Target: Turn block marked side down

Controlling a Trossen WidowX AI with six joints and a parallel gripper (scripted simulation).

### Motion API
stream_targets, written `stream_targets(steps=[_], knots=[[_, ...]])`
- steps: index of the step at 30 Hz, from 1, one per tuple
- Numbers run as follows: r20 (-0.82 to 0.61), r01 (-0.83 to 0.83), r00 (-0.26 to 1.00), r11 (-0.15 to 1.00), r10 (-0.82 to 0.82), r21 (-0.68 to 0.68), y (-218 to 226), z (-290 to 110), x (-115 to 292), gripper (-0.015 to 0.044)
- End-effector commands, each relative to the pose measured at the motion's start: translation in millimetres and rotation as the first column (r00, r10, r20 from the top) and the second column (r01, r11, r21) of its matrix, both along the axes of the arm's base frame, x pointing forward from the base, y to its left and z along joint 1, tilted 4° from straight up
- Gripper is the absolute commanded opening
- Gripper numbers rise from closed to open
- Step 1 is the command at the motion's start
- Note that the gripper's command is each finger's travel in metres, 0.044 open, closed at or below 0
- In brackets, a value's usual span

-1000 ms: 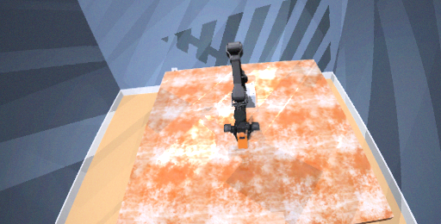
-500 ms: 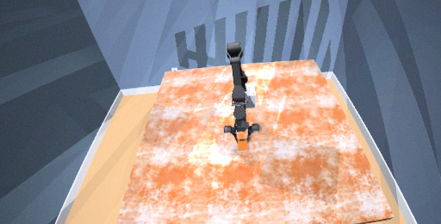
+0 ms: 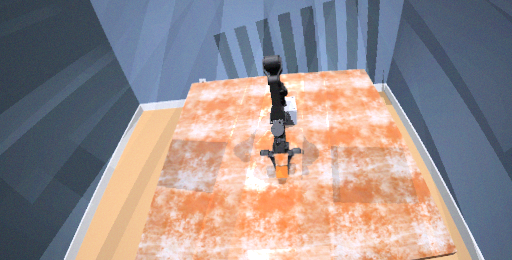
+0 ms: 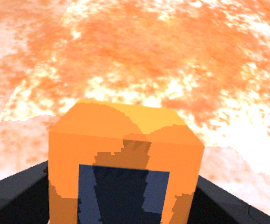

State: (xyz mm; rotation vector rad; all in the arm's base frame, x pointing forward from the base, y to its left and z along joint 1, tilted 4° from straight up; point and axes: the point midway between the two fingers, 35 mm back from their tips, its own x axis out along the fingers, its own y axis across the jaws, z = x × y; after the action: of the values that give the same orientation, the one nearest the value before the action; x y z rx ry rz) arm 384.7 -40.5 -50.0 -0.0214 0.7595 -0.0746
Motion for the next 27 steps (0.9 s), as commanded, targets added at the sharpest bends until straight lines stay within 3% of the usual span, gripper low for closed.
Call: stream_targets(steps=[1,12,27], knots=[[0.038,-0.01,0.999,1.0,0.01,0.0,1,-9,-9,0.0],[0.19,-0.017,0.982,1.0,0.02,-0.014,2,-6,-20,0.0],[0.226,-0.019,0.974,1.0,0.022,-0.017,2,-2,-21,0.0]])
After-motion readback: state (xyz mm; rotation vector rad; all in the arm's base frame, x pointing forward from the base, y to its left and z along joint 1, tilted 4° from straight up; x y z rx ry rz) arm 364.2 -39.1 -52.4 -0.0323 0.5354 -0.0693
